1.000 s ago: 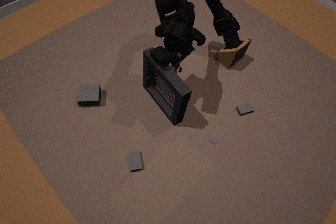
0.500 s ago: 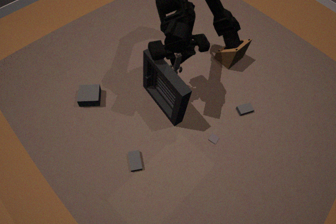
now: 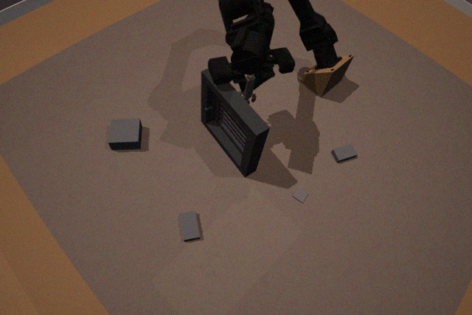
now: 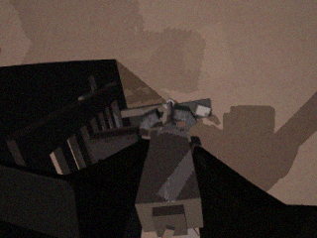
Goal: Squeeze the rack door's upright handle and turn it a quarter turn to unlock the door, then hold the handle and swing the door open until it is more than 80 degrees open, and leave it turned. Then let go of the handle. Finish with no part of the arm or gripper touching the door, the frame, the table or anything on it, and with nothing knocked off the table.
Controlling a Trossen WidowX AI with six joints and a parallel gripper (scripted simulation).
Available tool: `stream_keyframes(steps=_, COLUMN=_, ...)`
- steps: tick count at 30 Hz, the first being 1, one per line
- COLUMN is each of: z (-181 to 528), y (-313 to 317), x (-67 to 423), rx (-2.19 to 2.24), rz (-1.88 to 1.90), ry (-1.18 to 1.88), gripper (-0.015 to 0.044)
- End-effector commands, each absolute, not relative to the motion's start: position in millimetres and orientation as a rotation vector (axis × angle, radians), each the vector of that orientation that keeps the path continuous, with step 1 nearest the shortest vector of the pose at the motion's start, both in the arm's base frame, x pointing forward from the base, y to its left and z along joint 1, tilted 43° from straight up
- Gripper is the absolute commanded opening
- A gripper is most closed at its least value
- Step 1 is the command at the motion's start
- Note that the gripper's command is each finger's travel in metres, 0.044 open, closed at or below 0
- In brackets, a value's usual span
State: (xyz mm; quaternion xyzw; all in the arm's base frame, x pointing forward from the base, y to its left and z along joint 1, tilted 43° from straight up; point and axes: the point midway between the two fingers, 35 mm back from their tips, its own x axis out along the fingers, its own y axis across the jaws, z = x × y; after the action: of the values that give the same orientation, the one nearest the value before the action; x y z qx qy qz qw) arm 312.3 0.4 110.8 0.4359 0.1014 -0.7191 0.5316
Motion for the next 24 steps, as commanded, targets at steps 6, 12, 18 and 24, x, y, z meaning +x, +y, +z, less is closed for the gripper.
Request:
stream_keyframes(steps=6, z=109.7, y=0.3, x=314.2, rx=1.064, rz=-1.717, ry=0.223, gripper=0.0116)
stream_keyframes(steps=12, z=109.7, y=0.3, x=314.2, rx=1.064, rz=-1.717, ry=0.223, gripper=0.0273)
stream_keyframes(steps=18, z=109.7, y=0.3, x=314.2, rx=0.937, rz=-1.666, ry=0.365, gripper=0.0283)
stream_keyframes(steps=24, z=109.7, y=0.3, x=314.2, rx=0.715, rz=-1.559, ry=0.594, gripper=0.0283)
